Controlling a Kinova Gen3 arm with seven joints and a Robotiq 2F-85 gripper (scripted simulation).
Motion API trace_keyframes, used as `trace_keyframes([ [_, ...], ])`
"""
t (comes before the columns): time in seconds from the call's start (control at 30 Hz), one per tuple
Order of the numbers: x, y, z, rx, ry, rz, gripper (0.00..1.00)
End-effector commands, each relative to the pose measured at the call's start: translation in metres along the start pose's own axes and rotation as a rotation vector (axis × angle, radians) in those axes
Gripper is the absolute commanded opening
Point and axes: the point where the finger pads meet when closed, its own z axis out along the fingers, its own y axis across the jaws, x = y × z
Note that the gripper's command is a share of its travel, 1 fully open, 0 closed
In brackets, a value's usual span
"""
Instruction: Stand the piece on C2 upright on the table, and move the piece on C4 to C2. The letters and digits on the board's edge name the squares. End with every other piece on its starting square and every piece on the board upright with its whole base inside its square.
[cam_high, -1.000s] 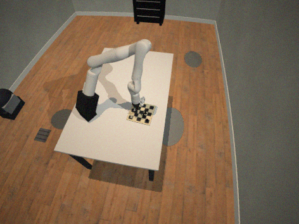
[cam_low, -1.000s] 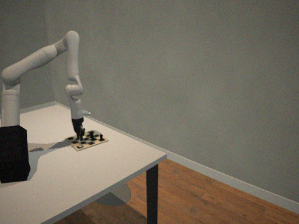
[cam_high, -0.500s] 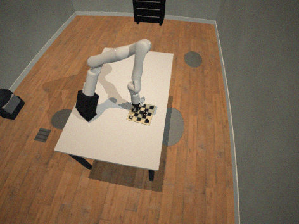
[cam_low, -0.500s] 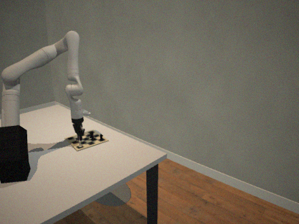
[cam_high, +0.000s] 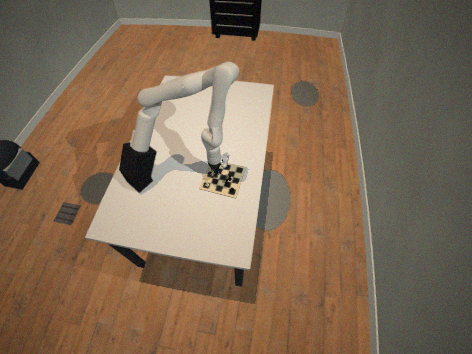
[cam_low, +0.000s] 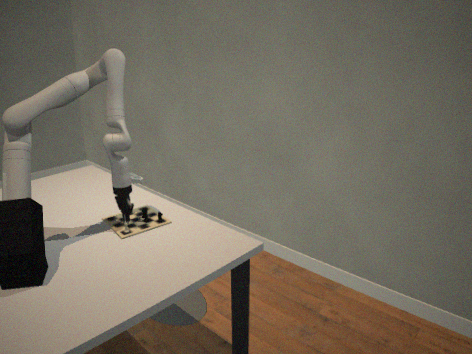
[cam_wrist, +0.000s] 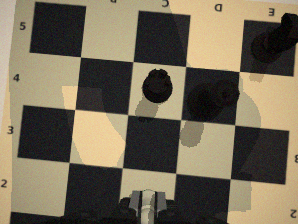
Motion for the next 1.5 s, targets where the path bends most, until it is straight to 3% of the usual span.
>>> trace_keyframes([
  [0.0, 0.000, 0.000, 0.000, 0.000, 0.001, 0.000, 0.00],
  [0.77, 0.000, 0.000, -0.004, 0.000, 0.001, 0.000, 0.00],
  [1.17, 0.000, 0.000, -0.029, 0.000, 0.001, 0.000, 0.00],
  [1.47, 0.000, 0.000, -0.061, 0.000, 0.001, 0.000, 0.00],
])
